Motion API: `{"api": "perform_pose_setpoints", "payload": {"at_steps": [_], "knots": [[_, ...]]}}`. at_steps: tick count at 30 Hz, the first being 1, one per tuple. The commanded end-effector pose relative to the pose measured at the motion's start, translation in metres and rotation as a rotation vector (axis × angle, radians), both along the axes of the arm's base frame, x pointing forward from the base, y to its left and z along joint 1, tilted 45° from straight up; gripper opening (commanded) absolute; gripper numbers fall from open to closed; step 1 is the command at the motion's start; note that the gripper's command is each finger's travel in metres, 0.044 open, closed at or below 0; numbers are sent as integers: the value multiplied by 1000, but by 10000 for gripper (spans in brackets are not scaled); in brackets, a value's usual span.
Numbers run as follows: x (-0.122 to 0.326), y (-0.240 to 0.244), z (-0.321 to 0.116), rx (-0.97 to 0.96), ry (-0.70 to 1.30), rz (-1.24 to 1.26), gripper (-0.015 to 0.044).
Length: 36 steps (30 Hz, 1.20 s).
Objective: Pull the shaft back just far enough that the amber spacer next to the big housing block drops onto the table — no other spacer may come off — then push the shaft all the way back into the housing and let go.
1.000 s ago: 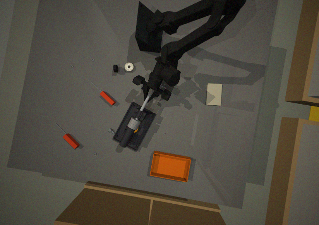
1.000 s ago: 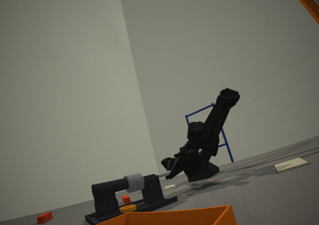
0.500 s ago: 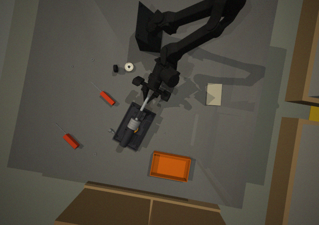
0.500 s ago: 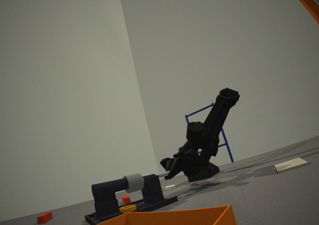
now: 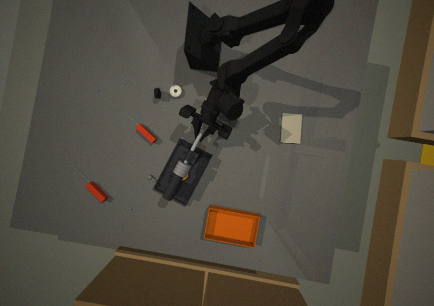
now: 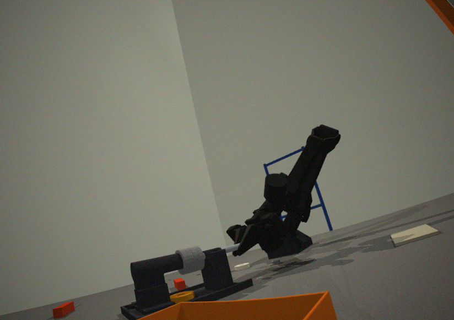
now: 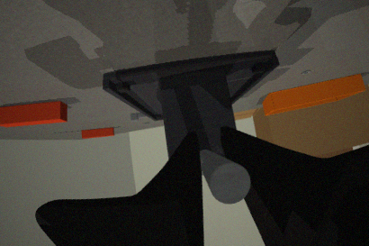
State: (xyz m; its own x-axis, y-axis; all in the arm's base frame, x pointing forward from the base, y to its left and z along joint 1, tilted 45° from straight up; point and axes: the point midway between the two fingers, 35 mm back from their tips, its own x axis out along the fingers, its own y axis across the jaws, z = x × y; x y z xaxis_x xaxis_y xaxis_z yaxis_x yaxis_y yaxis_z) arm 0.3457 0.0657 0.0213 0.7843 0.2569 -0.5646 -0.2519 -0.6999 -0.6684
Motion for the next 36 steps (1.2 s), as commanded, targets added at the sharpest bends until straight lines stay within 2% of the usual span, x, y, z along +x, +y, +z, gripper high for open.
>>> {"api": "perform_pose_setpoints", "payload": {"at_steps": [1,36], "knots": [[3,0,0,-4,-3,0,0],[14,-2,-2,-4,-4,0,0]]}}
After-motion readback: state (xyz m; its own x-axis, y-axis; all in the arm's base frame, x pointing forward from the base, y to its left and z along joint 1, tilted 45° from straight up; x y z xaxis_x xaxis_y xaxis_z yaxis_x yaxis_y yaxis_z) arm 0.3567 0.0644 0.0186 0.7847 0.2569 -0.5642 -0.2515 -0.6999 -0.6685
